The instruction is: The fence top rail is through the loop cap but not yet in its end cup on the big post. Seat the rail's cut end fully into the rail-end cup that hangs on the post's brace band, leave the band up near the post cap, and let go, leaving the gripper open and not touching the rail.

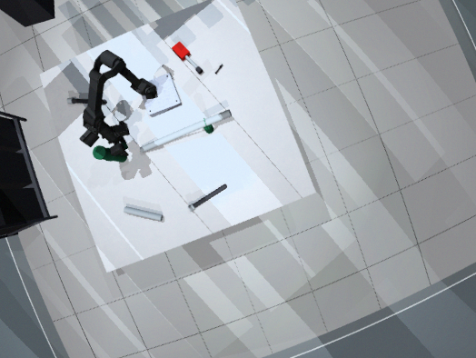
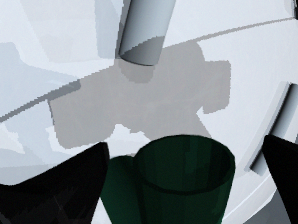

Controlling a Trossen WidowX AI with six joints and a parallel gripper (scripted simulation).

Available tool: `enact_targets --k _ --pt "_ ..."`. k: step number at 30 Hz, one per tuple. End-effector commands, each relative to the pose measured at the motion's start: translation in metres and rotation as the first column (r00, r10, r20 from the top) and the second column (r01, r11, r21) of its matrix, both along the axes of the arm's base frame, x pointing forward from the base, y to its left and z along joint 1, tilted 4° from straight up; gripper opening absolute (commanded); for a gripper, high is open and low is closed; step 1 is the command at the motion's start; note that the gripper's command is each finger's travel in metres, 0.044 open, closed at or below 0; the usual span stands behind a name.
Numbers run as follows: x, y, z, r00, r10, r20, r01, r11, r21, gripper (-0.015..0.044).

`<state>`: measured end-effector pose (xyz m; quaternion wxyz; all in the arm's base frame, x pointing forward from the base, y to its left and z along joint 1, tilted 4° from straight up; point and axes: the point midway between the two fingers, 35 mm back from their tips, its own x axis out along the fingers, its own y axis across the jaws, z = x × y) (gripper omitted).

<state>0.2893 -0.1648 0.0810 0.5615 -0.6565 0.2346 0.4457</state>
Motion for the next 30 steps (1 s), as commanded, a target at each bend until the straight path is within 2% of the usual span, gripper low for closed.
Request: enact_targets --k 1,5,17,21,25,30 --pt "0.0006 0.0032 -0.0091 1.000 -0.003 -0.013 0.003 1.000 0.006 0.0440" --pt "0.0008 0.0032 -0.0093 1.000 -0.003 -0.013 0.003 1.000 0.006 0.0440" --pt "0.0008 0.0032 -0.0093 1.000 -0.003 -0.013 0.003 1.000 0.006 0.0125" --pt "0.0008 0.0032 -0.0093 1.000 -0.003 -0.013 0.003 1.000 0.006 0.0098" --pt "0.0026 0.0038 -0.0092 1.000 -0.023 -0.014 0.023 1.000 0.006 0.0000" --pt "0.0057 0.0048 -0.0090 0.998 -0.058 -0.015 0.058 0.998 0.007 0.0000"
